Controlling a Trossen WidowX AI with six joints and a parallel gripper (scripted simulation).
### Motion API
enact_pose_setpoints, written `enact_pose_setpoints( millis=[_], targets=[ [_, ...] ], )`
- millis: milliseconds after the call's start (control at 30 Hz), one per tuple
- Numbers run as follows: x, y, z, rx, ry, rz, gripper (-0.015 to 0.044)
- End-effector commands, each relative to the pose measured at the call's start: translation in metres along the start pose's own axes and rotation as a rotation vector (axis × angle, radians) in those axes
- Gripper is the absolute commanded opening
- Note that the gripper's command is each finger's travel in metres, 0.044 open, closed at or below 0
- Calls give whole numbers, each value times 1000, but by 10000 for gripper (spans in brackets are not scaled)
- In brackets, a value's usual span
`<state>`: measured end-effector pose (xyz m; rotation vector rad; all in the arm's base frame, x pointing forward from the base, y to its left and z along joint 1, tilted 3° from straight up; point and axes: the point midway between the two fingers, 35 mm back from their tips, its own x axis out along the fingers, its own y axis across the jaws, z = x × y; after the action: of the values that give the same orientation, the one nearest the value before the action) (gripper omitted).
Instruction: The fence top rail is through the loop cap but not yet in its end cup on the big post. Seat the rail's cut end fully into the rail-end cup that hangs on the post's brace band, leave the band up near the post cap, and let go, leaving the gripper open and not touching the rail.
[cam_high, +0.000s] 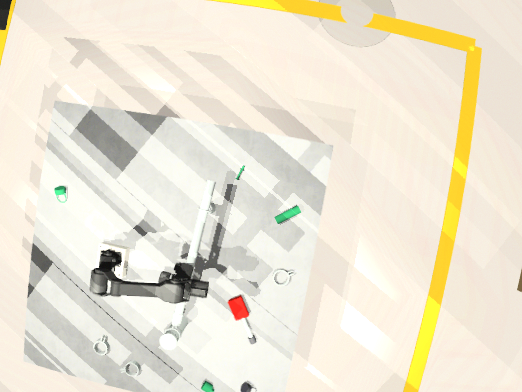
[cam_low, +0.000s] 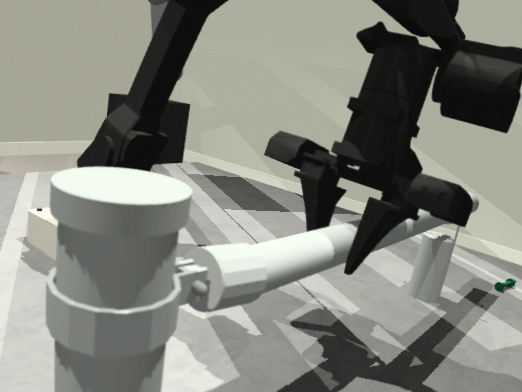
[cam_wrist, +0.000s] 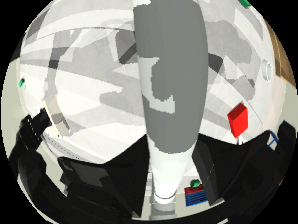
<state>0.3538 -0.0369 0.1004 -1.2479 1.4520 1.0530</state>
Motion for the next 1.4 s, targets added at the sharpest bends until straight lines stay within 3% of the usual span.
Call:
enact_pose_setpoints(
  millis=[0, 1367],
  targets=[
    [-4, 1, -5, 2, 12, -5, 0],
    [0, 1, -12, -1, 1, 1, 0]
  ],
)
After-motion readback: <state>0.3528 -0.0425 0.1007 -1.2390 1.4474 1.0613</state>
